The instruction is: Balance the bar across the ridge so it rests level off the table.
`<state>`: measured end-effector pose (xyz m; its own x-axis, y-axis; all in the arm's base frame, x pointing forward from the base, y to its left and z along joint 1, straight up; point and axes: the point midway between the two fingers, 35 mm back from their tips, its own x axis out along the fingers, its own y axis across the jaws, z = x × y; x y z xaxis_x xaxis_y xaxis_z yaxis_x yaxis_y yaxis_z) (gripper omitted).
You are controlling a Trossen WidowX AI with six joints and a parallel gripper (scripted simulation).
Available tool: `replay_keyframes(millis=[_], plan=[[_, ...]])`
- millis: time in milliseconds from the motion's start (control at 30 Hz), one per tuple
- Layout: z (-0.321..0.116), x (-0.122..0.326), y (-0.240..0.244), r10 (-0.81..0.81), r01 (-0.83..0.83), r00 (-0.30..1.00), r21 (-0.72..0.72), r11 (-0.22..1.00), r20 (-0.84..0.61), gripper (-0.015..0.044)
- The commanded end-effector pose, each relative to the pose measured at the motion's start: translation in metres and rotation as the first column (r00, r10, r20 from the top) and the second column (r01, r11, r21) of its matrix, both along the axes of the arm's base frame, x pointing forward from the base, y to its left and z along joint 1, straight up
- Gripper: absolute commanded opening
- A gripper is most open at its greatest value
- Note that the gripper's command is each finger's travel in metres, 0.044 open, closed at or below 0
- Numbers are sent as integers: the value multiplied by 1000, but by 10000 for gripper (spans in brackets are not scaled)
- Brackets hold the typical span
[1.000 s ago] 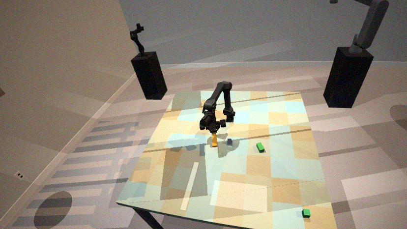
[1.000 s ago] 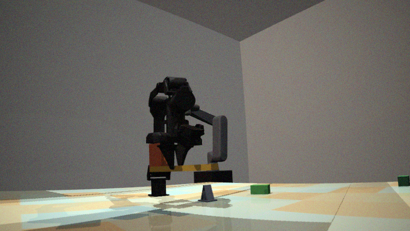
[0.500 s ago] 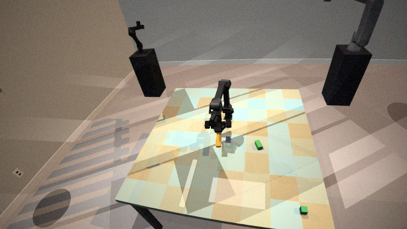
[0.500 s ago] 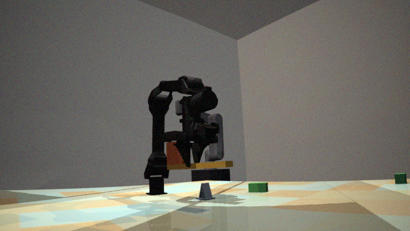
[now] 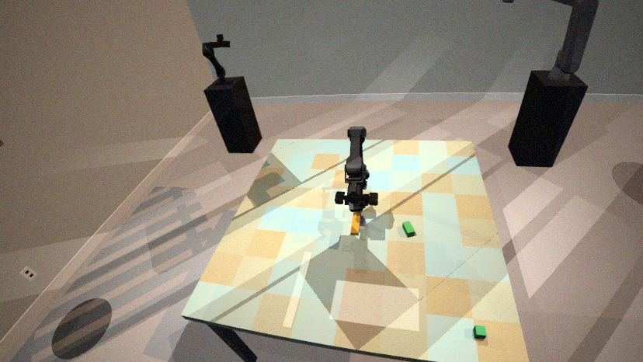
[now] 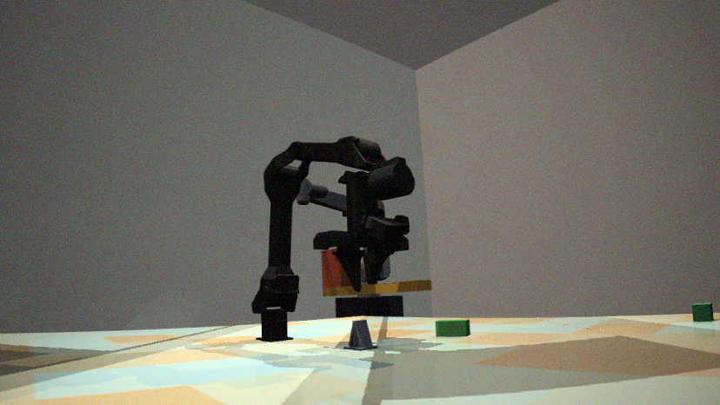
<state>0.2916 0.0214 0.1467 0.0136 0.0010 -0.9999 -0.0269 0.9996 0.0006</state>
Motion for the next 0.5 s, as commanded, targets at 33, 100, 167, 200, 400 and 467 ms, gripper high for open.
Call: replay_keyframes(millis=[33, 100, 167, 200, 400, 467], plan=[[3, 2, 7, -17, 17, 1000, 2, 1000, 10, 0], [1, 2, 7, -17, 17, 1000, 2, 1000, 10, 0], [-2, 3, 8, -17, 17, 1000, 2, 1000, 10, 0], [-3, 3, 8, -18, 17, 1000, 2, 1000, 10, 0], [-13, 4, 9, -18, 18, 1000, 2, 1000, 10, 0], [-16, 4, 8, -18, 18, 1000, 2, 1000, 10, 0]])
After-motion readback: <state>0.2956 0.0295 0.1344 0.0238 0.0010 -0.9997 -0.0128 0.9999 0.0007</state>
